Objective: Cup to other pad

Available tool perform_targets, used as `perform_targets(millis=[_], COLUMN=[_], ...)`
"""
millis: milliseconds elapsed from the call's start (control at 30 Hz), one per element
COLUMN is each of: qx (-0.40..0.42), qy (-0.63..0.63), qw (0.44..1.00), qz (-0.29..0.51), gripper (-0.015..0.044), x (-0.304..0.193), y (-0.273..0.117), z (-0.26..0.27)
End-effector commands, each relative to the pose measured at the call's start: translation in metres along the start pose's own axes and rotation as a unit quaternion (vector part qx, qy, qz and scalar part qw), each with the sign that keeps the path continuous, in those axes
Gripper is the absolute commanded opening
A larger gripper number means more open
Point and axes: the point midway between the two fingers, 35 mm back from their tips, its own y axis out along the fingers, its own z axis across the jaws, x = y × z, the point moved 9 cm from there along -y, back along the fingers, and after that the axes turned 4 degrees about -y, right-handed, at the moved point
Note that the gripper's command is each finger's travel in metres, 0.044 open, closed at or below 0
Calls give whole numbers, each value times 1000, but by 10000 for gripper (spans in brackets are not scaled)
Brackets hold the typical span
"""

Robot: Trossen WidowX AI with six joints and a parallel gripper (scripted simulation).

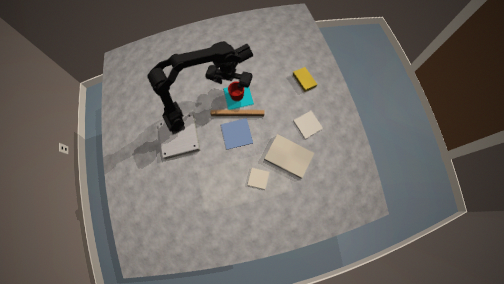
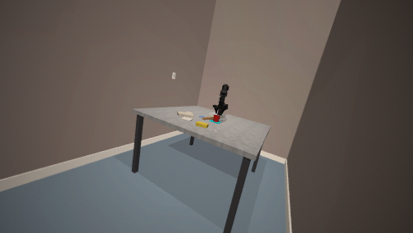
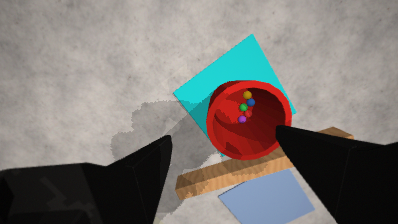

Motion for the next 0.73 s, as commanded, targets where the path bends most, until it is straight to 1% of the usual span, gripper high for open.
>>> perform_targets(millis=[0,500,700], qx=[-1,-1,-3], qy=[0,-1,0], qw=[1000,1000,1000], qz=[-2,-3,-2], gripper=[440,440,440], x=[1,1,1], y=[-11,-59,-56], z=[-1,-2,-3])
